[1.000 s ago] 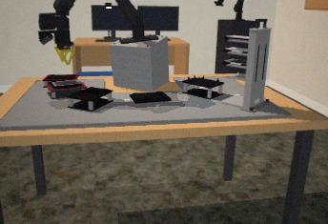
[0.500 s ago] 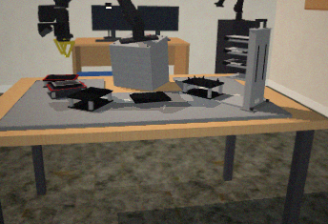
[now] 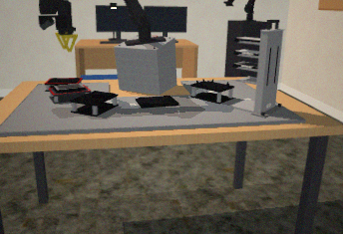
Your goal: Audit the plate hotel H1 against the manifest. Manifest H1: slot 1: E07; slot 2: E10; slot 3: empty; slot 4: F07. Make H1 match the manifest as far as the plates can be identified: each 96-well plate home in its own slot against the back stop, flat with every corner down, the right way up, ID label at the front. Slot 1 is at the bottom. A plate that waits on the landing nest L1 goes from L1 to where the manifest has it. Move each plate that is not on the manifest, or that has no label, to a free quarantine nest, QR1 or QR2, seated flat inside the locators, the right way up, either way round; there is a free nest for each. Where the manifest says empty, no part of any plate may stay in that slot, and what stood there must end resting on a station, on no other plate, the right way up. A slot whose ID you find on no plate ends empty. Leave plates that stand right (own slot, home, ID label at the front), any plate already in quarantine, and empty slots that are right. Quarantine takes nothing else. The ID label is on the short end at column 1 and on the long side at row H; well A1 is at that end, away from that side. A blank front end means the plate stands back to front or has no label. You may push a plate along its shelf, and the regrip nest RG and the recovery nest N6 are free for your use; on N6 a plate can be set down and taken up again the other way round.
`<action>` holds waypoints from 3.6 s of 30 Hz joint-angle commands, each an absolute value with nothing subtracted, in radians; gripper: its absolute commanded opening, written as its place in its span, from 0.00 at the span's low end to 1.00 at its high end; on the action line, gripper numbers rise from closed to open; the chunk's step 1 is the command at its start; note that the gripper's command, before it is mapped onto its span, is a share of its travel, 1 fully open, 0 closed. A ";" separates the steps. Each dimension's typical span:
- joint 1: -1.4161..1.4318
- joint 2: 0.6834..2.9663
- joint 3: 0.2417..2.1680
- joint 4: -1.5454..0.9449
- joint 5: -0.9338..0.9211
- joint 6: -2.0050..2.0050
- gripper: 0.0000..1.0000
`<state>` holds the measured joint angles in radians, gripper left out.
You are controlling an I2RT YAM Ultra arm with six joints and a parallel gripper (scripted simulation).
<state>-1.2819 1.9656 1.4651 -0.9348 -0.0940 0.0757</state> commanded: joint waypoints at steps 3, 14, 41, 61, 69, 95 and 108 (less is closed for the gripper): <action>-1.298 1.908 1.524 -1.005 -0.098 0.063 1.00; -1.236 1.883 1.461 -0.979 -0.084 0.117 1.00; -1.006 1.816 1.393 -0.965 -0.048 0.344 1.00; -0.834 1.814 1.434 -0.977 -0.019 0.513 1.00; -0.778 1.827 1.447 -0.979 -0.009 0.569 1.00; -0.582 1.637 1.130 -0.709 -0.049 0.409 1.00; -0.488 1.576 1.031 -0.597 -0.060 0.337 1.00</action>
